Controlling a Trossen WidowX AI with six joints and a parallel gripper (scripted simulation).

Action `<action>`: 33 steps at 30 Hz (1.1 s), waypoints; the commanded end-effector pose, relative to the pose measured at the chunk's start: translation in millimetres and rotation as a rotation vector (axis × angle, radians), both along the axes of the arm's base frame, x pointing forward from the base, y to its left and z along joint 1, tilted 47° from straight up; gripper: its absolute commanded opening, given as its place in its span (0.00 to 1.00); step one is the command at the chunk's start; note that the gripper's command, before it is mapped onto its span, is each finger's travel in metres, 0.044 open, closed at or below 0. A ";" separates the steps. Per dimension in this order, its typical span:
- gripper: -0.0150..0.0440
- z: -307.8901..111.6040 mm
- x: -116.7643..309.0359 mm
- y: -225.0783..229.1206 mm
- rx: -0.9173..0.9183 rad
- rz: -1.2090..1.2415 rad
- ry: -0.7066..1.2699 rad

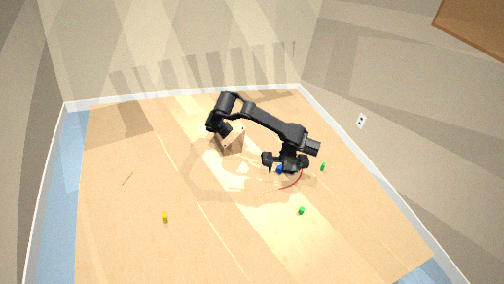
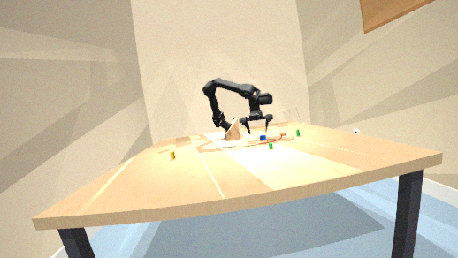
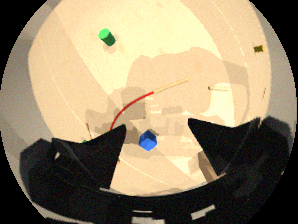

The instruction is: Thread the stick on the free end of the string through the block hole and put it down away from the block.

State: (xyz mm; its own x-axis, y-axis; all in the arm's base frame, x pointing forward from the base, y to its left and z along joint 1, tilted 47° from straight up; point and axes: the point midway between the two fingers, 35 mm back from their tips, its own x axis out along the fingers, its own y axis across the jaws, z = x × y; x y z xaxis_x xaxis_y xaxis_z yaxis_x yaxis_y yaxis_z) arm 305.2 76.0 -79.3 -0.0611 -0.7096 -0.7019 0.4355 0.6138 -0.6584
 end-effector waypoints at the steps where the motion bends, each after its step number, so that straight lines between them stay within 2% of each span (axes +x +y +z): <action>1: 1.00 17.6 26.6 -10.4 -0.052 -0.620 -0.668; 8: 1.00 21.5 32.2 -15.3 -0.071 -0.866 -0.919; 26: 1.00 21.5 32.2 -15.3 -0.071 -0.867 -0.919; 33: 0.69 21.5 32.2 -15.3 -0.071 -0.867 -0.919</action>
